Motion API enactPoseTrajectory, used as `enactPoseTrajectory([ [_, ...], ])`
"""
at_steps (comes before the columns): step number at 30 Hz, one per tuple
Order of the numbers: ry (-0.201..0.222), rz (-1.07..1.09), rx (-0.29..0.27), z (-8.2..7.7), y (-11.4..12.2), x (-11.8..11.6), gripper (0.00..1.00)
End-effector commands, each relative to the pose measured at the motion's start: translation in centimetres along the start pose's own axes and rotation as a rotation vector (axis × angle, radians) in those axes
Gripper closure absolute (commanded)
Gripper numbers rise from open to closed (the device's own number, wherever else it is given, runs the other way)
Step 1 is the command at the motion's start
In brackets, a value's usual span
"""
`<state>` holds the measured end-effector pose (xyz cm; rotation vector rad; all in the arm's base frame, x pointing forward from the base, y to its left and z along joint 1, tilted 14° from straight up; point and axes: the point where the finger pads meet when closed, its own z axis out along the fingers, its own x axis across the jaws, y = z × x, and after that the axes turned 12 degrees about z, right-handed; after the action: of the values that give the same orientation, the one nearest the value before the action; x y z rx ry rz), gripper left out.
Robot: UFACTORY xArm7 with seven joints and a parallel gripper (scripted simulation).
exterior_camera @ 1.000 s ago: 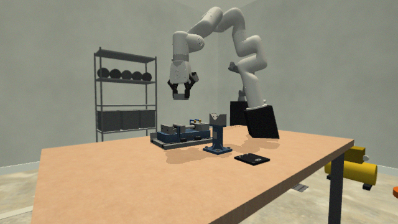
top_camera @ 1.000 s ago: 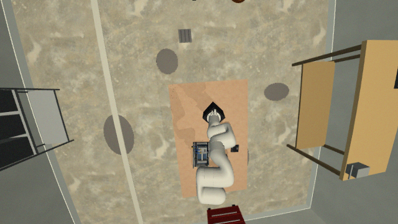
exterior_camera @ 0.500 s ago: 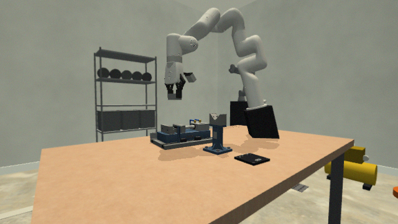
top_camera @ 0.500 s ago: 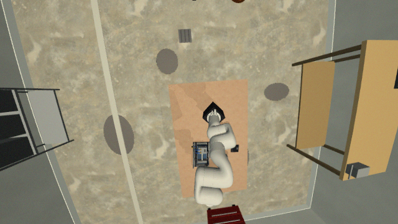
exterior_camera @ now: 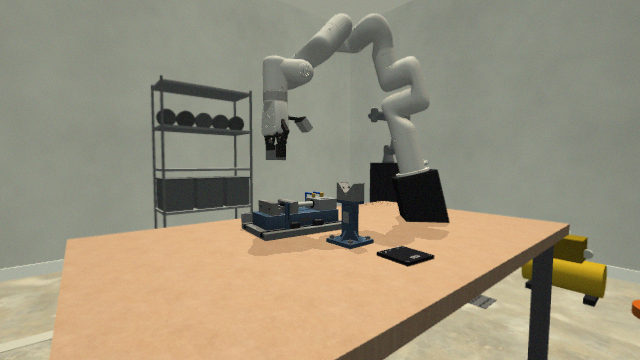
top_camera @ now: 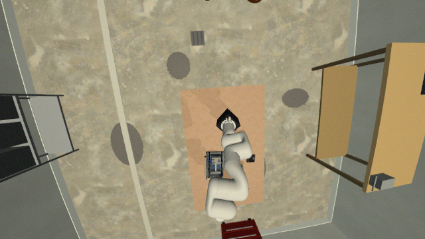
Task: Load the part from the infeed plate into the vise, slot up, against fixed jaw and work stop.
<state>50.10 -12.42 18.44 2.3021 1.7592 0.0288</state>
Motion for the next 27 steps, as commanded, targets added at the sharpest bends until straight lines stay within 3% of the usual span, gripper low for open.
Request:
enactPoseTrajectory([
  [1, 0.002, 0.017, -0.005, -0.19, 0.25, -0.23, 1.0],
  [27, 0.002, 0.035, -0.005, -0.2, 0.35, -0.52, 1.0],
])
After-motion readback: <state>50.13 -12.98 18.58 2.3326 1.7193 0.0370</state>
